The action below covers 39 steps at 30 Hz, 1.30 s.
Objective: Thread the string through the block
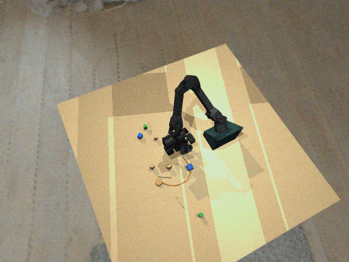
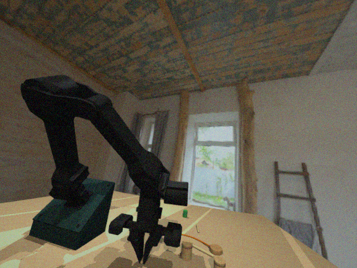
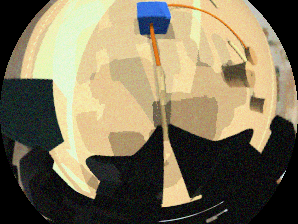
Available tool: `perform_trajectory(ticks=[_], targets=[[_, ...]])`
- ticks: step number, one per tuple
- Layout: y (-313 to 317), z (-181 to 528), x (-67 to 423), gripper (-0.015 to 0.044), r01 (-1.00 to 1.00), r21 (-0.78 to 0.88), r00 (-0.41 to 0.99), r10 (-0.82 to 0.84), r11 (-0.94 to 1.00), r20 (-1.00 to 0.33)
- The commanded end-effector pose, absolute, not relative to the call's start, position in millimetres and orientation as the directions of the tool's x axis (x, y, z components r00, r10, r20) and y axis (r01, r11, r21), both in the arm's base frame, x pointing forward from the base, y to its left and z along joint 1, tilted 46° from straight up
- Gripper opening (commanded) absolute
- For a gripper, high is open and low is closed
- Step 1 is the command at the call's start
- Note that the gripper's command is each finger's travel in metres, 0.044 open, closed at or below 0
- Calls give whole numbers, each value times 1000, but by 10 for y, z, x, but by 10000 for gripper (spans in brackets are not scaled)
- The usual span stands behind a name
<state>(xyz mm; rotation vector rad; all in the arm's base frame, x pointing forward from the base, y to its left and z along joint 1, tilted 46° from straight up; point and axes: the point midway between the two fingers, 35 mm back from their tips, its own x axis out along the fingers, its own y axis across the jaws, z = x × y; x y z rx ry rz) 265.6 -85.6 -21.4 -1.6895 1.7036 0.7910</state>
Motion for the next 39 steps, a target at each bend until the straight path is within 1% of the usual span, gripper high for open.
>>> perform_trajectory(ticks=[1, 18, 26, 31, 39], targets=[[-895, -211, 2655, 0, -1000, -6, -7, -644, 18, -765], [-895, -211, 2655, 0, -1000, -6, -7, -644, 18, -765], [-781, -151, 2674, 210, -1000, -4, -3, -637, 9, -771], [-293, 321, 2685, 210, -1000, -10, 2, -636, 9, -772], [-276, 341, 2682, 210, -1000, -11, 2, -636, 9, -772]])
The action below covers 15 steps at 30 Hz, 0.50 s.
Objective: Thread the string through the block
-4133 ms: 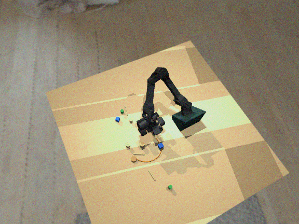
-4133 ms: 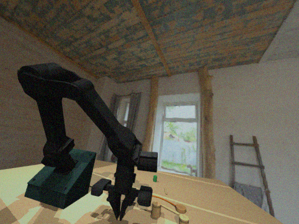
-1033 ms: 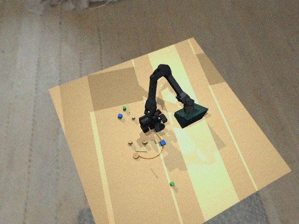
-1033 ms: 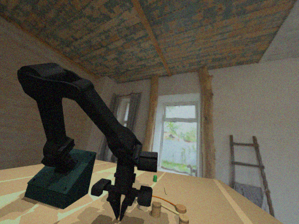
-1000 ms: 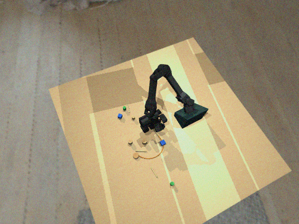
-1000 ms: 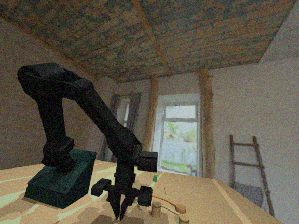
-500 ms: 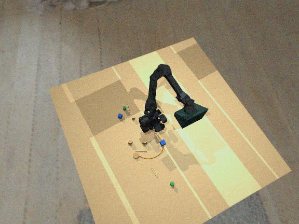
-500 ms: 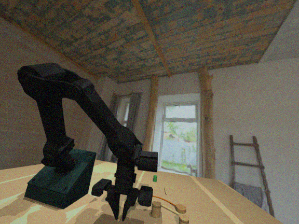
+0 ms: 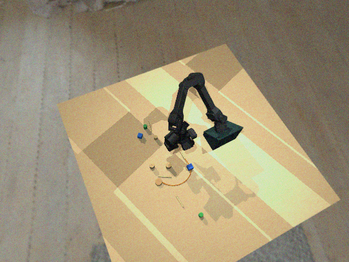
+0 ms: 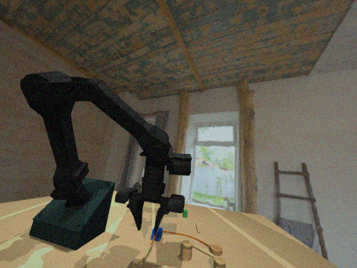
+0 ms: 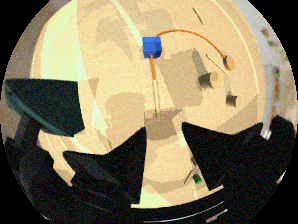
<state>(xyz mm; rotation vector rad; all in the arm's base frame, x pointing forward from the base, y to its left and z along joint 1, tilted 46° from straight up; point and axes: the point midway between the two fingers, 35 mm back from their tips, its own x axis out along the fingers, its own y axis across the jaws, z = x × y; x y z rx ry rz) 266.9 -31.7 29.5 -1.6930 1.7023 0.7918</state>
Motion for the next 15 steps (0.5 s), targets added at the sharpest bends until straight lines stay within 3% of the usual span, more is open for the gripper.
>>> perform_trajectory(ticks=[1, 10, 15], targets=[[-276, 341, 2682, 210, -1000, -11, 2, -636, 9, -772], [-163, 443, 2669, 440, -1000, -1, -4, -639, 8, -769], [-94, 513, 2666, 440, -1000, -1, -4, -639, 8, -769]])
